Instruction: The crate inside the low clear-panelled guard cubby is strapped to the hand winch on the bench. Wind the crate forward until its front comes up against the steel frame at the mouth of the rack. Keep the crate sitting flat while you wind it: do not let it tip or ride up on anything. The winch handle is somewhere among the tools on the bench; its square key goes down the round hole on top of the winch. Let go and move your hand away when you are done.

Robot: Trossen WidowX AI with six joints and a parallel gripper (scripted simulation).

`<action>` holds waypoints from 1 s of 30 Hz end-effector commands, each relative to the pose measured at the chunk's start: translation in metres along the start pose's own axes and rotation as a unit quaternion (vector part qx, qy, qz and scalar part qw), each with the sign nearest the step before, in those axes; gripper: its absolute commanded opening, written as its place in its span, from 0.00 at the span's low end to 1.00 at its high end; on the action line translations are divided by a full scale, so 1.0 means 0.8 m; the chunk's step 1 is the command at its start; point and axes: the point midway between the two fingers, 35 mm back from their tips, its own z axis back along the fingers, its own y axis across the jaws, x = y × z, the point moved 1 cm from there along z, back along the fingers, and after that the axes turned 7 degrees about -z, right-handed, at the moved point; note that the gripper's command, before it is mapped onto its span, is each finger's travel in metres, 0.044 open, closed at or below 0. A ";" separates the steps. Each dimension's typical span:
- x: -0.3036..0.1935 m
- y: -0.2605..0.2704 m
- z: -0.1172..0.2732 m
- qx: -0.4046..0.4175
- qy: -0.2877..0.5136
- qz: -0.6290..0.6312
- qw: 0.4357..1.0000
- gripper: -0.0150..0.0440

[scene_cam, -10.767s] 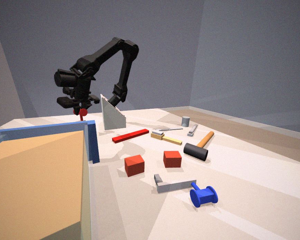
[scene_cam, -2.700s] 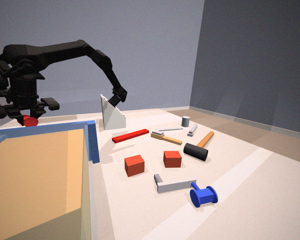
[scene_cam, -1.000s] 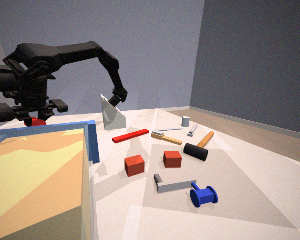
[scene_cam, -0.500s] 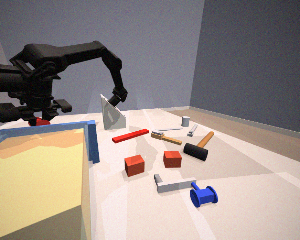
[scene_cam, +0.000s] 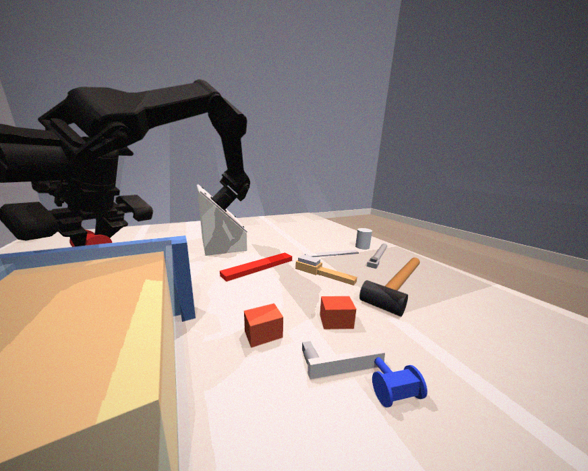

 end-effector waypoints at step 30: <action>-0.030 -0.052 0.013 -0.014 0.012 0.005 1.000 0.25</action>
